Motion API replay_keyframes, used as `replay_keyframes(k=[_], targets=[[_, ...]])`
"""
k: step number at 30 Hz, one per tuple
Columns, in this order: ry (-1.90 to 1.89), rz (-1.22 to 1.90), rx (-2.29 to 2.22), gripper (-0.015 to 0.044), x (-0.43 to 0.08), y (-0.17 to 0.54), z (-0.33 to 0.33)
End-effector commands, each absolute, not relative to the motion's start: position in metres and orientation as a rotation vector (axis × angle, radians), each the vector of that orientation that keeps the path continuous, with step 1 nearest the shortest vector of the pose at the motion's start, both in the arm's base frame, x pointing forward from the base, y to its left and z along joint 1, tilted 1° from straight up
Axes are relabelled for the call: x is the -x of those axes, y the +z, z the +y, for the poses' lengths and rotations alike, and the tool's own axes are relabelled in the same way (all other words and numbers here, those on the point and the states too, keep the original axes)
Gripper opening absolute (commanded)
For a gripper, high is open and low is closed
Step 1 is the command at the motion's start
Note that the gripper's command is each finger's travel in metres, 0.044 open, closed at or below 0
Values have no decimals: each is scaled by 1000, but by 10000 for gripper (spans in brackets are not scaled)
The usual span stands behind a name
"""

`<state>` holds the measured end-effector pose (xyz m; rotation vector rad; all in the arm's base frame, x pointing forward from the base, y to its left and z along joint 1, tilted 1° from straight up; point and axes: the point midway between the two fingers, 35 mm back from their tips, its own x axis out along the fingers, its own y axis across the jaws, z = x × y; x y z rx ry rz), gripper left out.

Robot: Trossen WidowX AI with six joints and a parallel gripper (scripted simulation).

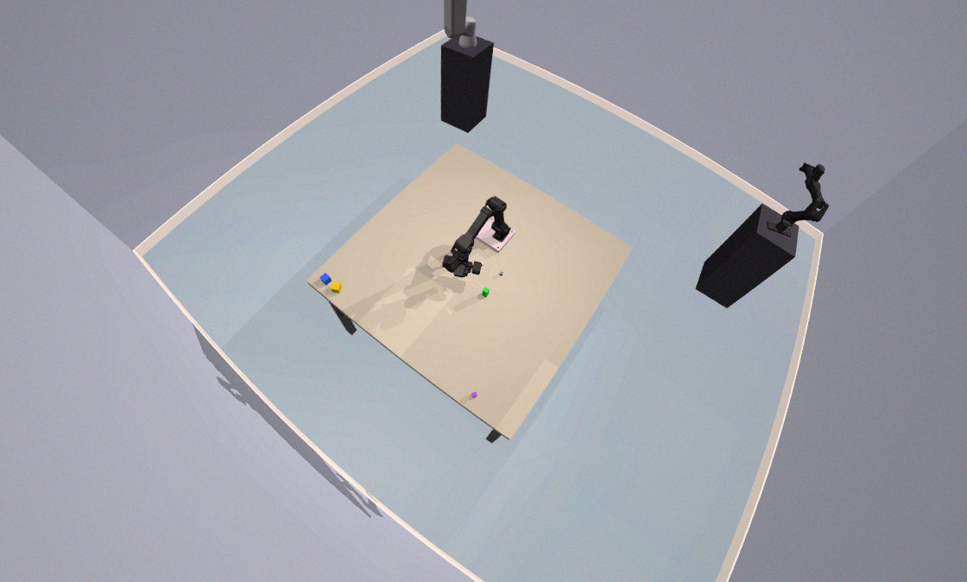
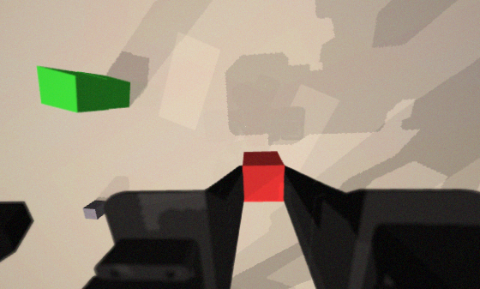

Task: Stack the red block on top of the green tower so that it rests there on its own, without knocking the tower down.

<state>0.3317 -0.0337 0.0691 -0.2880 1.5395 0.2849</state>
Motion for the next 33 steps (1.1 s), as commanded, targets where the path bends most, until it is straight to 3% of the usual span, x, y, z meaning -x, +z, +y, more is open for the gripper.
replay_keyframes(k=[1, 21, 33], targets=[[286, 1533, 284, 0, -331, 91, -33], [286, 1532, 284, 0, -332, 142, -33], [289, 1530, 281, 0, -343, 144, 32]])
